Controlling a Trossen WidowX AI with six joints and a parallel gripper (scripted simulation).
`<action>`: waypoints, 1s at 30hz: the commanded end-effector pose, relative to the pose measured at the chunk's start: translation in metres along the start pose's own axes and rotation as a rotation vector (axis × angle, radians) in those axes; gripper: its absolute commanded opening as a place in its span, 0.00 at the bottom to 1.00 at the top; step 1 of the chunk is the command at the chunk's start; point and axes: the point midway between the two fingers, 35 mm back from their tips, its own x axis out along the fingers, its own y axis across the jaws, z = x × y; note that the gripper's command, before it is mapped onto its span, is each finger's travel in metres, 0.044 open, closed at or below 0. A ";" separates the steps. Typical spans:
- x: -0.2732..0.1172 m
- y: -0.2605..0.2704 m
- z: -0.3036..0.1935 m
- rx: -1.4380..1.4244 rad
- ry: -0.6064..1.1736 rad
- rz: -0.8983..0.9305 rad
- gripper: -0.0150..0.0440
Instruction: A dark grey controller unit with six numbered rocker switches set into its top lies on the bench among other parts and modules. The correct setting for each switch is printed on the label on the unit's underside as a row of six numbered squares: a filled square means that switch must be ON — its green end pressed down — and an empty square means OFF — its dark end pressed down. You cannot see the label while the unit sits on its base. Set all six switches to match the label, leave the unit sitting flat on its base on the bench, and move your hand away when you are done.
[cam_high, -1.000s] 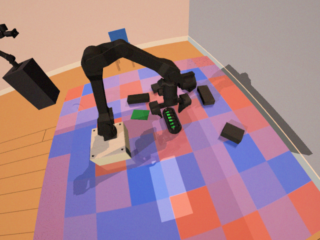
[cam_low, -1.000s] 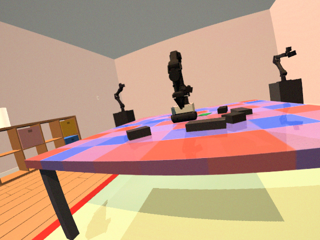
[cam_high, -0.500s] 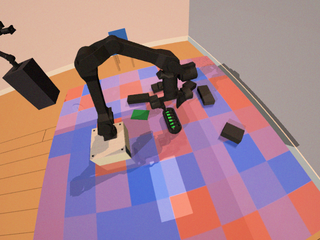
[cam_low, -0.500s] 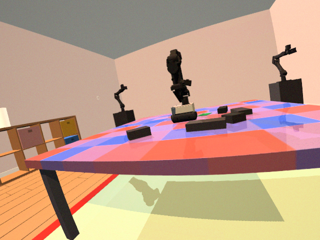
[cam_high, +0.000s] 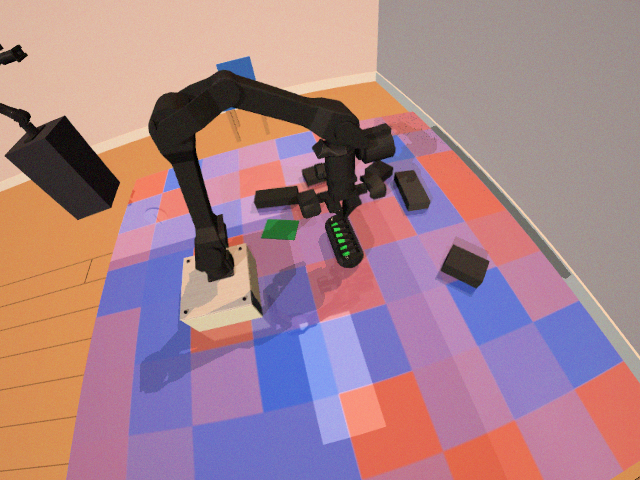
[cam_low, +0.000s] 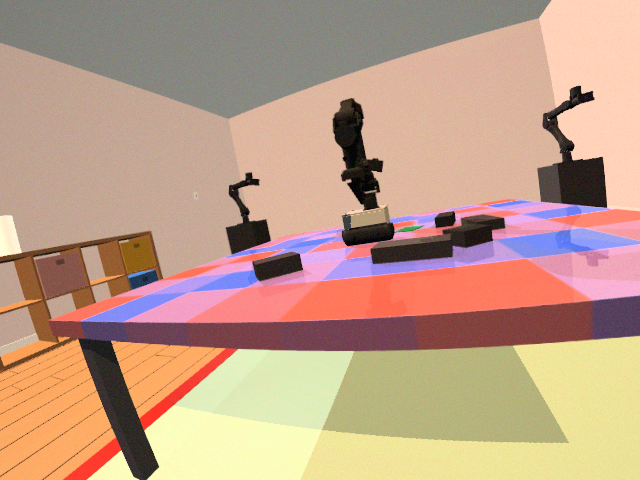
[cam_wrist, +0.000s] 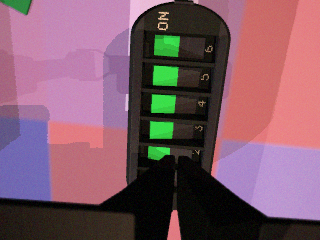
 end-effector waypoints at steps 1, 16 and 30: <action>-0.001 0.000 0.000 0.000 0.000 -0.002 0.25; 0.000 0.000 0.000 0.000 0.000 0.000 0.79; 0.029 0.021 0.000 0.011 0.005 0.002 0.69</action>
